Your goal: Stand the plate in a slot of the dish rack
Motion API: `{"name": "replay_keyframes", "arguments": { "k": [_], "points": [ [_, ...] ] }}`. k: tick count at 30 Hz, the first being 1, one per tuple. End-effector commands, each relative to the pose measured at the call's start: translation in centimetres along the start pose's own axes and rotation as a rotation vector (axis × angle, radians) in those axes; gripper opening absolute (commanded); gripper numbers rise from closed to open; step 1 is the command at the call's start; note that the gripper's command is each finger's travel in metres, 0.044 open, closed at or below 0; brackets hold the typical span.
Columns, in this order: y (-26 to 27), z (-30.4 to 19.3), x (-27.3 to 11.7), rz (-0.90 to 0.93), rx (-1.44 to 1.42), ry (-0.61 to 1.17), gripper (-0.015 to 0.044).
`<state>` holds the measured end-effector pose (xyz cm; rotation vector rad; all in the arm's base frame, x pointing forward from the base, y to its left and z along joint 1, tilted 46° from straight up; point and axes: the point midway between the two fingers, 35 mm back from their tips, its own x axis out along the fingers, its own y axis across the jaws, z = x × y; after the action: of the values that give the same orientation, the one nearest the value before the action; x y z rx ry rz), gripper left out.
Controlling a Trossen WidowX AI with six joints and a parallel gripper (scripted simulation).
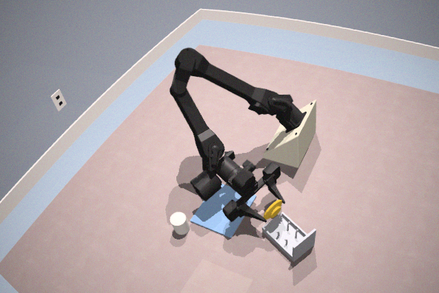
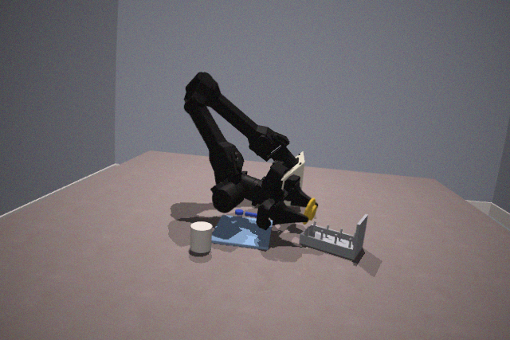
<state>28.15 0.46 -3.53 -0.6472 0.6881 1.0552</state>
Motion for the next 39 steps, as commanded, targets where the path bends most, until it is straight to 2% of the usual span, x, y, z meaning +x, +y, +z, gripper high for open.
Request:
{"name": "replay_keyframes", "arguments": {
  "k": [1,15,39],
  "points": [
    [-0.1,0.1,-0.6,-0.050,-0.109,-0.051,0.0000],
    [-0.2,0.0,-0.9,-0.083,-0.176,-0.075,0.0000],
    [-0.3,0.7,3.0,-0.088,-0.183,-0.074,0.0000]
  ]
}}
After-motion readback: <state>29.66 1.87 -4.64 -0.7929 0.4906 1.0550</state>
